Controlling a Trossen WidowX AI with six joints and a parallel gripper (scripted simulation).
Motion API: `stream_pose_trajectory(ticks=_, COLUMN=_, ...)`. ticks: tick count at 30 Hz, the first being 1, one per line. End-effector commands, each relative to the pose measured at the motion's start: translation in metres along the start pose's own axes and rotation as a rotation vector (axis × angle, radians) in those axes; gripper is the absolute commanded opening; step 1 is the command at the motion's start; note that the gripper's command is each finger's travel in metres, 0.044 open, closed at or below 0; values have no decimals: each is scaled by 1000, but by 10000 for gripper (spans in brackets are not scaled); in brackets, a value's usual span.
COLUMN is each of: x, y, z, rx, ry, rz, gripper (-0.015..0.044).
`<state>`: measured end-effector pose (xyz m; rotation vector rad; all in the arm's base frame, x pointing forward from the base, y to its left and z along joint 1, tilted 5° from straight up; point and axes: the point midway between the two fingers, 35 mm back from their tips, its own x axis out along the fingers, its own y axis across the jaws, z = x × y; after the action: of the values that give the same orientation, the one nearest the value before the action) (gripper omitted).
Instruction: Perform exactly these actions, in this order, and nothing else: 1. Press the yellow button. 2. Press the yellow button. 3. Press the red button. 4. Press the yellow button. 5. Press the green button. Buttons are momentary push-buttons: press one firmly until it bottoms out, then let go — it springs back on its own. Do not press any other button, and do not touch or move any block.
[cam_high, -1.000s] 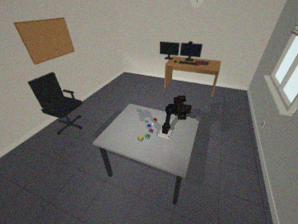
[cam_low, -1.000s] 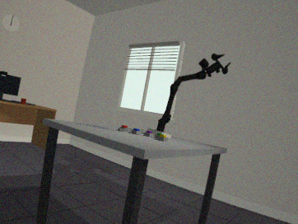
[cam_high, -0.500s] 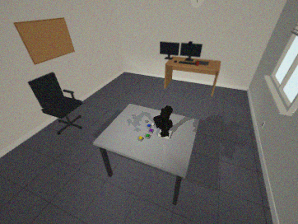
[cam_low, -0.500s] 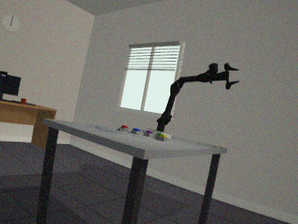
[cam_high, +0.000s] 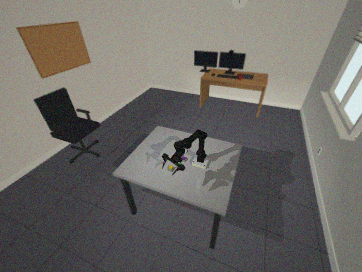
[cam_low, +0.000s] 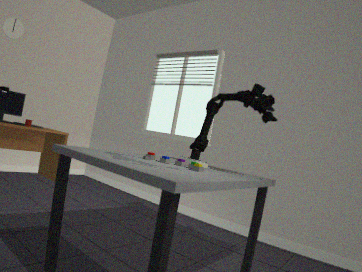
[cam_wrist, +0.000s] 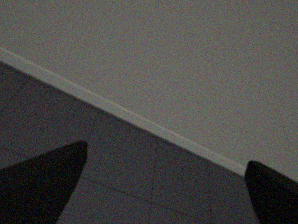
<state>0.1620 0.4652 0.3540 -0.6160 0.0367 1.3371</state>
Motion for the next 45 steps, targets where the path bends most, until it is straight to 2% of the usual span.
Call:
stream_pose_trajectory(ticks=1, x=4, y=-23, z=-73, rx=233, ry=212, rz=-23, gripper=400)
stream_pose_trajectory(ticks=6, x=-8, y=-42, z=-154, rx=520, ry=444, rz=-81, gripper=400)
stream_pose_trajectory(ticks=11, x=-36, y=-53, z=-232, rx=837, ry=677, rz=-178, gripper=400)
stream_pose_trajectory(ticks=21, x=-139, y=-37, z=-363, rx=1572, ry=1170, rz=-515, gripper=400)
stream_pose_trajectory(ticks=23, x=-149, y=-33, z=-371, rx=1635, ry=1211, rz=-551, gripper=400)
stream_pose_trajectory(ticks=33, x=-149, y=-33, z=-371, rx=1635, ry=1211, rz=-551, gripper=400)
stream_pose_trajectory(ticks=39, x=-125, y=-6, z=-418, rx=1635, ry=1211, rz=-550, gripper=242)
stream_pose_trajectory(ticks=45, x=-125, y=-5, z=-420, rx=1635, ry=1211, rz=-550, gripper=85)
